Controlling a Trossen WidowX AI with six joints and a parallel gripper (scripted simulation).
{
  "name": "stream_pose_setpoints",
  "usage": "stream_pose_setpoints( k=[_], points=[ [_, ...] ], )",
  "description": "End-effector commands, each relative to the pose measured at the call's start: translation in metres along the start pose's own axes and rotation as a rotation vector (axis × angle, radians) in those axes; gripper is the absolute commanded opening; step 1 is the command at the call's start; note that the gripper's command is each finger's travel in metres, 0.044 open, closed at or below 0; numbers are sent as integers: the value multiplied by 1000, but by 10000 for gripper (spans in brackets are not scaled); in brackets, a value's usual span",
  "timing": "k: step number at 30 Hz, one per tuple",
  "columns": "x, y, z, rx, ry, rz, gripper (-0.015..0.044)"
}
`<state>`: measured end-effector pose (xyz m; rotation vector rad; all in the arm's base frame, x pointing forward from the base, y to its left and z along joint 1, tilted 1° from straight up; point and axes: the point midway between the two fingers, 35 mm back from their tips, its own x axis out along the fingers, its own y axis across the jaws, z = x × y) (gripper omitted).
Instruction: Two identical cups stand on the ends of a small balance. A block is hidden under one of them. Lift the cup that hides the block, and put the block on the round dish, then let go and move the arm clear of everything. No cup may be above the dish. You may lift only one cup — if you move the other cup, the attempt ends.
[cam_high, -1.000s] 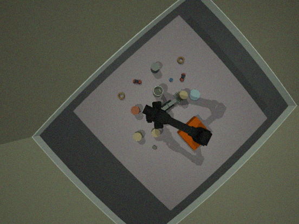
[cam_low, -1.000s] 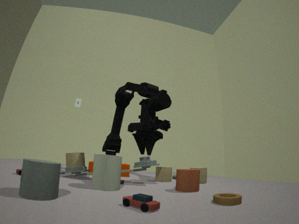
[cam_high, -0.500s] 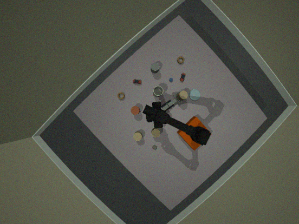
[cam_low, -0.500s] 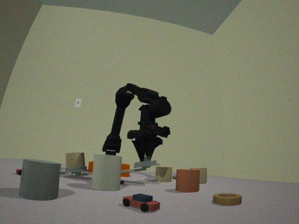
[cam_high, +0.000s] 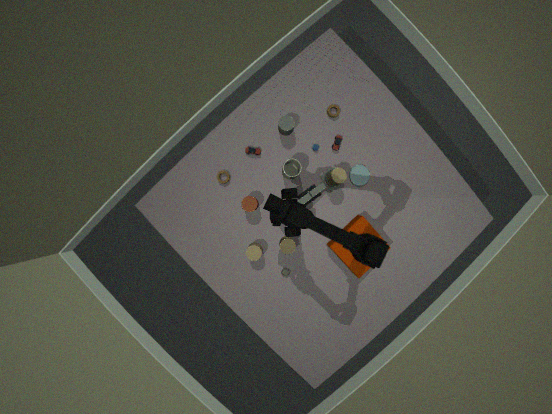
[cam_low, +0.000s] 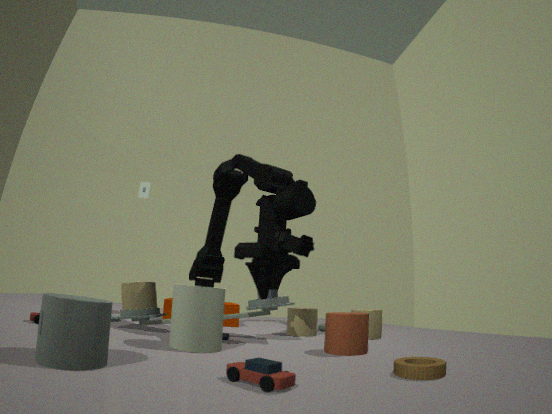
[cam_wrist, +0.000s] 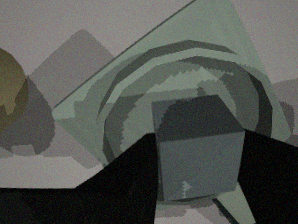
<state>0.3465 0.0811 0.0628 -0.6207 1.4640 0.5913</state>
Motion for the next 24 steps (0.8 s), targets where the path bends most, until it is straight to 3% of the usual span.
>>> stream_pose_setpoints(
  k=[1, 17, 24],
  points=[
    [-11, -1, 2, 4, -3, 1, 0],
    [-91, 0, 1, 4, -3, 1, 0],
    [-91, -11, -7, 7, -4, 1, 0]
  ],
)
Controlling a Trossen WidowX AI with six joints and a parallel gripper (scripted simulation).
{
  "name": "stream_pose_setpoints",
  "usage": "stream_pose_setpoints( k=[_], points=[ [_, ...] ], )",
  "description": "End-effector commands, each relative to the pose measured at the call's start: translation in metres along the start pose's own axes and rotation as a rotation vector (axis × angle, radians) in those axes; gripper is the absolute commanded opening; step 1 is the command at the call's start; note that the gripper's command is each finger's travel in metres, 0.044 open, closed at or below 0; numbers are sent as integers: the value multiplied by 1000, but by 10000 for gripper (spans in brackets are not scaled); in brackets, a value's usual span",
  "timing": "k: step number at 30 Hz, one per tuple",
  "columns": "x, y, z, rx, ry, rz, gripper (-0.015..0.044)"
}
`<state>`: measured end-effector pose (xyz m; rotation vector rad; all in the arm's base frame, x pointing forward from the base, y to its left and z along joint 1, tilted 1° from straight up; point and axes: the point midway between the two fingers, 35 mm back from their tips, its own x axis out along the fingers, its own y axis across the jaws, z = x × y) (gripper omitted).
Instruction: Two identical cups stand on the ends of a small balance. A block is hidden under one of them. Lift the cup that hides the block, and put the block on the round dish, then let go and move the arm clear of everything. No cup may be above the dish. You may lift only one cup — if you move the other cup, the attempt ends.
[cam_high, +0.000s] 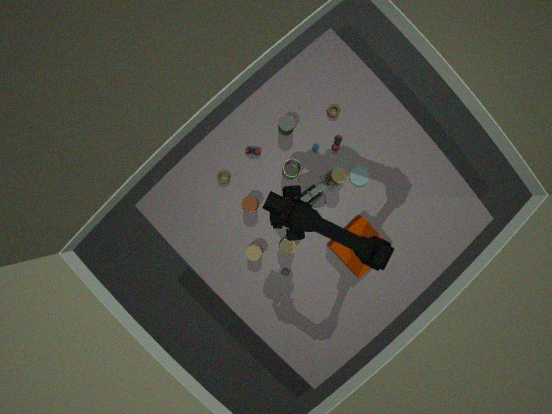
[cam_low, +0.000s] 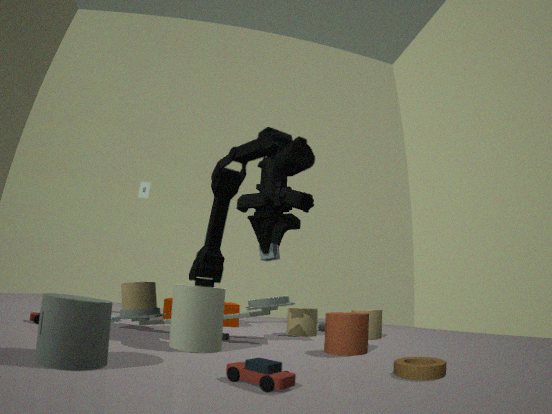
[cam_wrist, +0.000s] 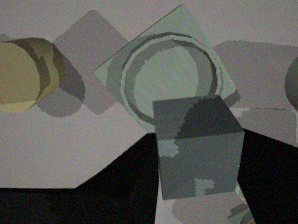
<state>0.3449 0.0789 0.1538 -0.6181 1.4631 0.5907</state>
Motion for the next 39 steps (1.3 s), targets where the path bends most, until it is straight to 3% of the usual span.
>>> stream_pose_setpoints(
  k=[1, 39],
  points=[
    [1, -13, -9, 6, -3, 0, 0],
    [48, -134, -171, 54, 2, -19, 0]
  ],
)
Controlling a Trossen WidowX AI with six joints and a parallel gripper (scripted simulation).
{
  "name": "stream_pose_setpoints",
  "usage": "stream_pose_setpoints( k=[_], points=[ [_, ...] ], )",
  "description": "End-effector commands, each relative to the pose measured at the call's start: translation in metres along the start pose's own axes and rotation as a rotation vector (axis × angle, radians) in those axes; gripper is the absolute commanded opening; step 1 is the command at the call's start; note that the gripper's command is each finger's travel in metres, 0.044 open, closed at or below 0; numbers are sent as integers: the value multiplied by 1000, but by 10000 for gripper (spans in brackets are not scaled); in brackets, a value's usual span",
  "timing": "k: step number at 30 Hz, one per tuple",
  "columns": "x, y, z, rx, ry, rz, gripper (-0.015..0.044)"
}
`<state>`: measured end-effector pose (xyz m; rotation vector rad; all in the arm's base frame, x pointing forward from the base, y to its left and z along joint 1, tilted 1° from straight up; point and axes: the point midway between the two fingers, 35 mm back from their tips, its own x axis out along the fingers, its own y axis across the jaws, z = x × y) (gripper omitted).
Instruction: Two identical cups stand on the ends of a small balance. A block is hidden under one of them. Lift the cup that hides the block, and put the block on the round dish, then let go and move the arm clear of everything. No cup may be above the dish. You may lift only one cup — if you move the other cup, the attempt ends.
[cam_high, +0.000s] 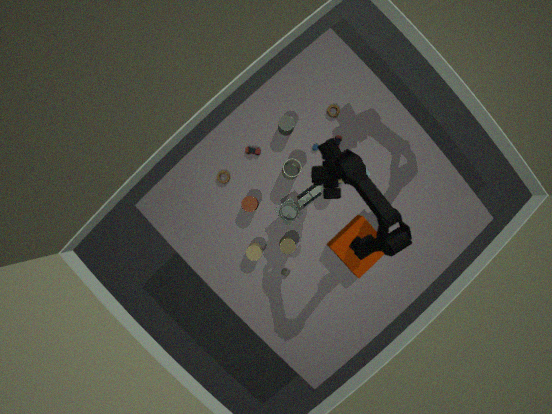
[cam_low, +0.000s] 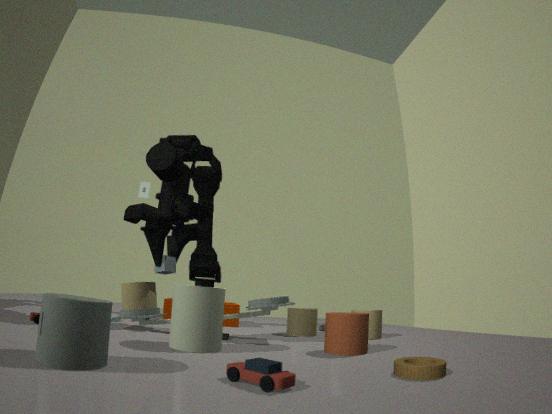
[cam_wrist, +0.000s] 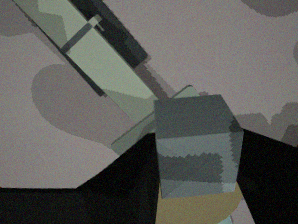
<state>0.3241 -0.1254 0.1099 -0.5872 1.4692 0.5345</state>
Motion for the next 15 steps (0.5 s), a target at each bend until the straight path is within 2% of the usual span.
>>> stream_pose_setpoints(
  k=[1, 15],
  points=[
    [4, -6, -17, -1, 1, -2, 0],
    [21, -25, -89, -5, 8, -14, 0]
  ],
)
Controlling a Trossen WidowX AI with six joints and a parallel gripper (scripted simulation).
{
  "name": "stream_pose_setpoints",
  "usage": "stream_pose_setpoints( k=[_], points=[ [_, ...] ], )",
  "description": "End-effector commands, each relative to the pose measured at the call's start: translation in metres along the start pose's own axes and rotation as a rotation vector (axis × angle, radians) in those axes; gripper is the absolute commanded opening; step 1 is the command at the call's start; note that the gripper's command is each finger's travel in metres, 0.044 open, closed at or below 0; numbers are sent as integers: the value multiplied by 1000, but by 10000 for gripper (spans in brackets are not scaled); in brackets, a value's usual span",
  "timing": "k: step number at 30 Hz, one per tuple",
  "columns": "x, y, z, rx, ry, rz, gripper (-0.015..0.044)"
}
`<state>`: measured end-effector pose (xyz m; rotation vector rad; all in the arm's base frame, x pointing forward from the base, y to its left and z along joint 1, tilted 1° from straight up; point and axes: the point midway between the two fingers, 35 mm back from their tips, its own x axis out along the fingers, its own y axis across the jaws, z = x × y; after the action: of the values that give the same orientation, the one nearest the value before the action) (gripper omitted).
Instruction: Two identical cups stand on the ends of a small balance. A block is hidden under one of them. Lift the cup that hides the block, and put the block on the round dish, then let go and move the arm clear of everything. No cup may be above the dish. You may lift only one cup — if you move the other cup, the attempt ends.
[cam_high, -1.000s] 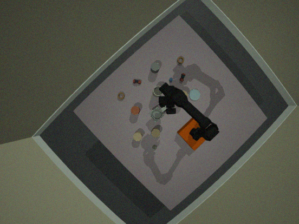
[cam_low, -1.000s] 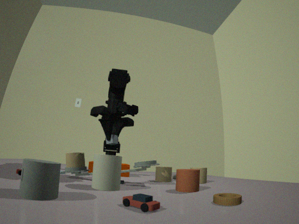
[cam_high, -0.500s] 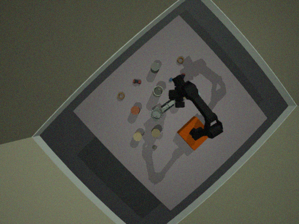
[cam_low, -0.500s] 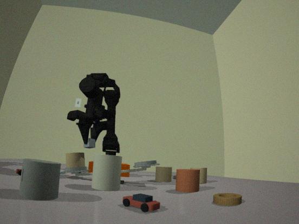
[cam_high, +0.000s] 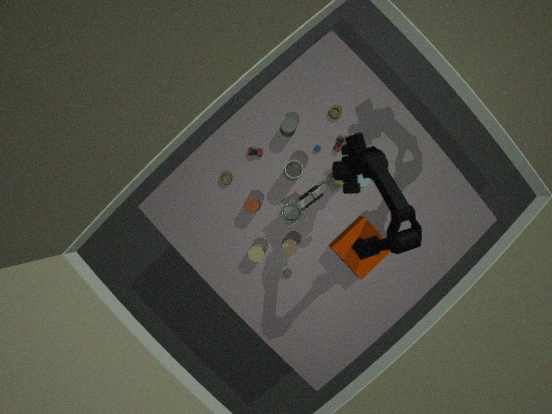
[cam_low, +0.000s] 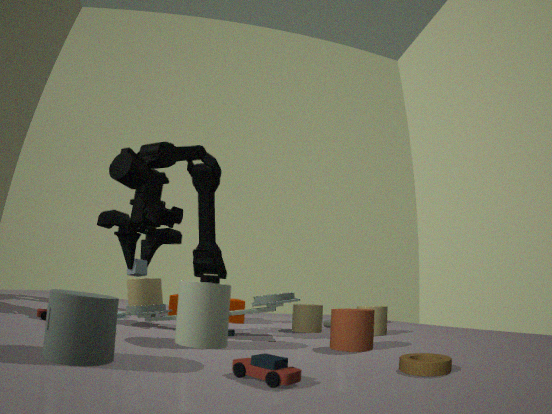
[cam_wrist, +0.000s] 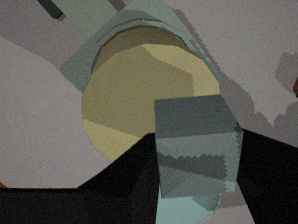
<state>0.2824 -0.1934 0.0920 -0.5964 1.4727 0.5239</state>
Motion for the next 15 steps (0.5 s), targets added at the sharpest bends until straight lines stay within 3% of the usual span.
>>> stream_pose_setpoints(
  k=[1, 15],
  points=[
    [5, -3, -18, -7, 1, -5, 0],
    [22, -1, -86, -43, 15, 1, 0]
  ],
)
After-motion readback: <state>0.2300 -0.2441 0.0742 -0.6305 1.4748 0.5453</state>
